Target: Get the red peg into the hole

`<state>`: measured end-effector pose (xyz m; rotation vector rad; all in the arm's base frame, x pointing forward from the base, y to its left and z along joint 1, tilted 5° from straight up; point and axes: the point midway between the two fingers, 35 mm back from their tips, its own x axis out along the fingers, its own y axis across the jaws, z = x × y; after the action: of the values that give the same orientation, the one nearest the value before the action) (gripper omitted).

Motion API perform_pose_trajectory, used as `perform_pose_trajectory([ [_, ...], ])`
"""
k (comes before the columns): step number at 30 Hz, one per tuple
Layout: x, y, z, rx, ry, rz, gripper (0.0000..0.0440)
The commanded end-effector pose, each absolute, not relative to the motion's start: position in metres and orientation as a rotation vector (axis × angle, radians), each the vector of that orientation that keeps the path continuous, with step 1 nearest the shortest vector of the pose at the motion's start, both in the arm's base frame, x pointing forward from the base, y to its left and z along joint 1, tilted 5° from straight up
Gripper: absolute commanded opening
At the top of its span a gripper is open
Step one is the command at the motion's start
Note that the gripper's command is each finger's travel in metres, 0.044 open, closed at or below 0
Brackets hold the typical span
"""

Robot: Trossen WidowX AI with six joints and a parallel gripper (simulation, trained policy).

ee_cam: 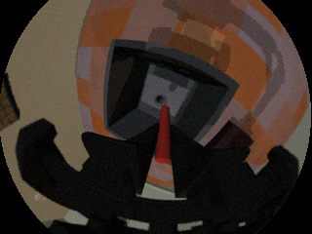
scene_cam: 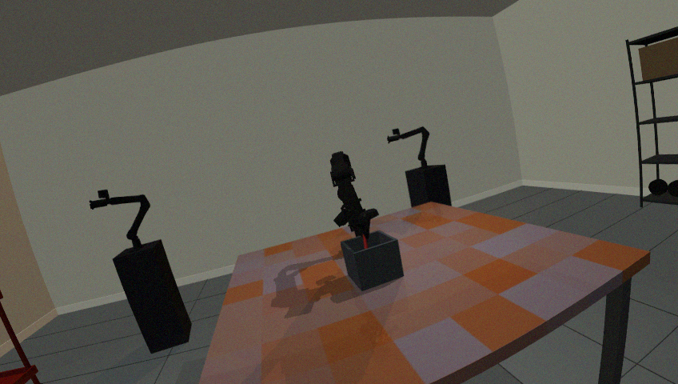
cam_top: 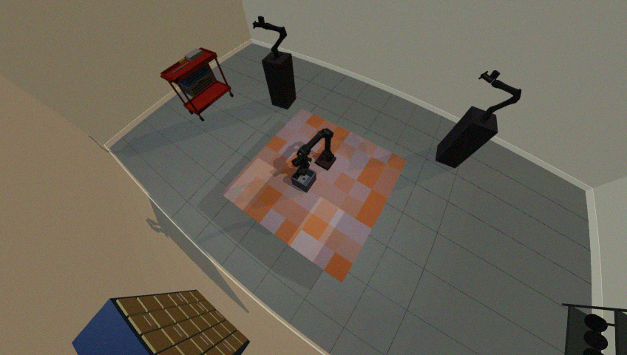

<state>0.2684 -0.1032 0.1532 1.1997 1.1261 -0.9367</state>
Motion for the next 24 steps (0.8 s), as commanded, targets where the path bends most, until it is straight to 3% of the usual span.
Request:
perform_pose_trajectory([
  [1, 0.272, -0.104, 0.143, 1.199, 1.147, -0.924, 0.0000],
  [24, 0.292, -0.106, 0.089, 1.132, 1.229, -0.851, 0.0000],
])
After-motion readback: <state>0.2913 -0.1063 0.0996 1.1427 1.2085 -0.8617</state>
